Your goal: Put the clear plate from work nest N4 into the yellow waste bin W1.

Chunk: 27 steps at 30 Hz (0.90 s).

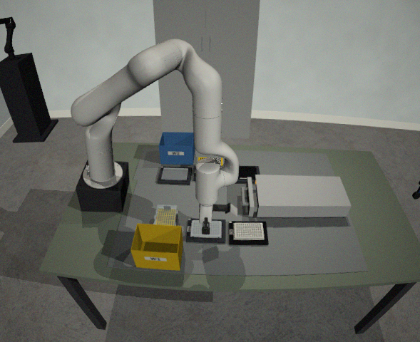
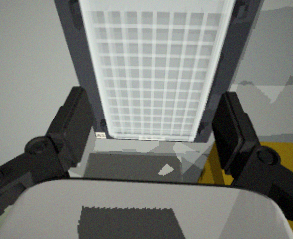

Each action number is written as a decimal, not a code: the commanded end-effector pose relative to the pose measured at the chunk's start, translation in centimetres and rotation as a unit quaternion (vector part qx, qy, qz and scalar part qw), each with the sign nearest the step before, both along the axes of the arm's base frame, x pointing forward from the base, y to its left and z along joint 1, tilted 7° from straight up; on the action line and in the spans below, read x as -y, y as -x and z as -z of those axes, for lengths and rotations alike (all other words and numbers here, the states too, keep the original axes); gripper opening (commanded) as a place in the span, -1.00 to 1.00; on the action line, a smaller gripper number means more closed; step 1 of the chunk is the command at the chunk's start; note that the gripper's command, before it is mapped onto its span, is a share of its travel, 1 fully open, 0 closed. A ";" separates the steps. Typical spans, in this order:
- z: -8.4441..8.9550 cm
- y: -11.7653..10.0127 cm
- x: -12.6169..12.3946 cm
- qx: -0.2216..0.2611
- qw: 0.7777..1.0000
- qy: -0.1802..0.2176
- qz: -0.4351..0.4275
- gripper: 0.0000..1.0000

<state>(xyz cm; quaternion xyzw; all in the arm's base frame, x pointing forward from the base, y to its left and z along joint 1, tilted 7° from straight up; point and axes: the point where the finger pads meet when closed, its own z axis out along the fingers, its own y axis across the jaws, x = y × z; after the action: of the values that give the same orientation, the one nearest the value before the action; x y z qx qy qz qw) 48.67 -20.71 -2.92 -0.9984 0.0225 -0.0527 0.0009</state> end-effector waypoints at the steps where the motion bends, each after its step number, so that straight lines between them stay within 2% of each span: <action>1: 0.0 -0.1 0.0 0.008 1.000 -0.002 0.000 1.00; 27: 1.3 -0.2 0.0 0.008 1.000 -0.002 0.000 1.00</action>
<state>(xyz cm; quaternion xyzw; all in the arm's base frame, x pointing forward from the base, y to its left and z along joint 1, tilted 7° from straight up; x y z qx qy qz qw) 48.80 -20.70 -4.09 -0.9984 0.0224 -0.0522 0.0023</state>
